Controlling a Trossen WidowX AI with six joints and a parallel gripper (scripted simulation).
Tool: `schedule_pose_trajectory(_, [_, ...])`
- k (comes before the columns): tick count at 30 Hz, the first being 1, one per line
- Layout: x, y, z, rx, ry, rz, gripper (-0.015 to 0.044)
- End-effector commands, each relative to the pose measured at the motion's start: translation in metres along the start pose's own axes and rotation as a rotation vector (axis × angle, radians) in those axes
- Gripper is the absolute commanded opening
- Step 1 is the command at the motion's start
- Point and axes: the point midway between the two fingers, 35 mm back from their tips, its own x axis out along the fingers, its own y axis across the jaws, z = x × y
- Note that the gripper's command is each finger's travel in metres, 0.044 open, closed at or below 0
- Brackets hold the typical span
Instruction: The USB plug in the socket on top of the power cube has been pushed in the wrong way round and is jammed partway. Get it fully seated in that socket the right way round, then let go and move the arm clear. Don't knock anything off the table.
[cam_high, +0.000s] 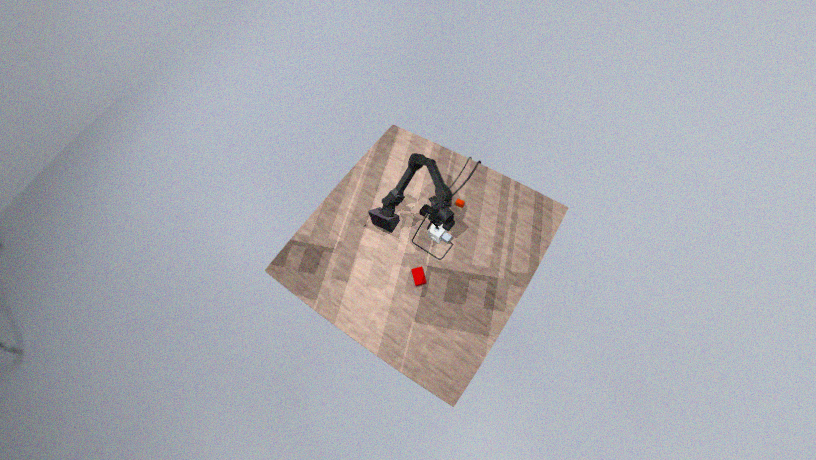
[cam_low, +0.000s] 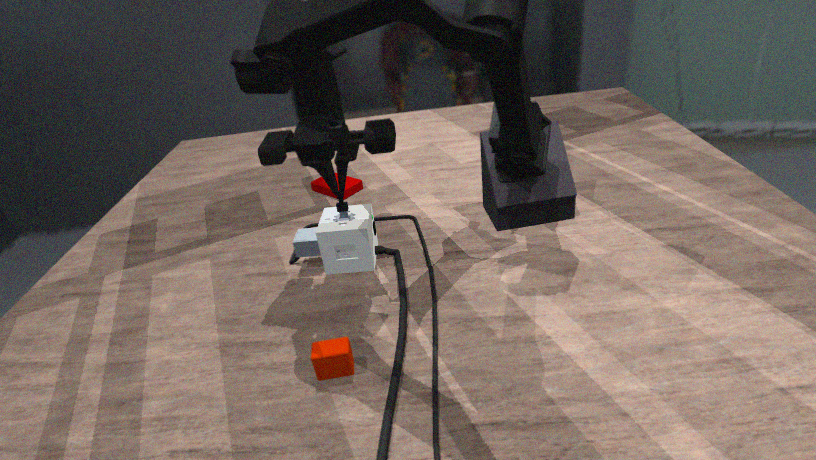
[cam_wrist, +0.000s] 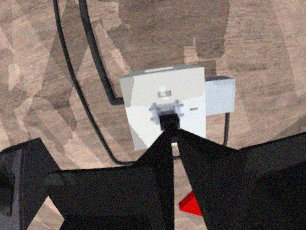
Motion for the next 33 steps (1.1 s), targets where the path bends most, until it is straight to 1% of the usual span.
schedule_pose_trajectory(1, [0.0008,0.0002,0.0003,0.006,-0.002,-0.001,0.0000])
schedule_pose_trajectory(33, [0.0047,0.0002,0.0006,0.006,-0.002,-0.001,0.0000])
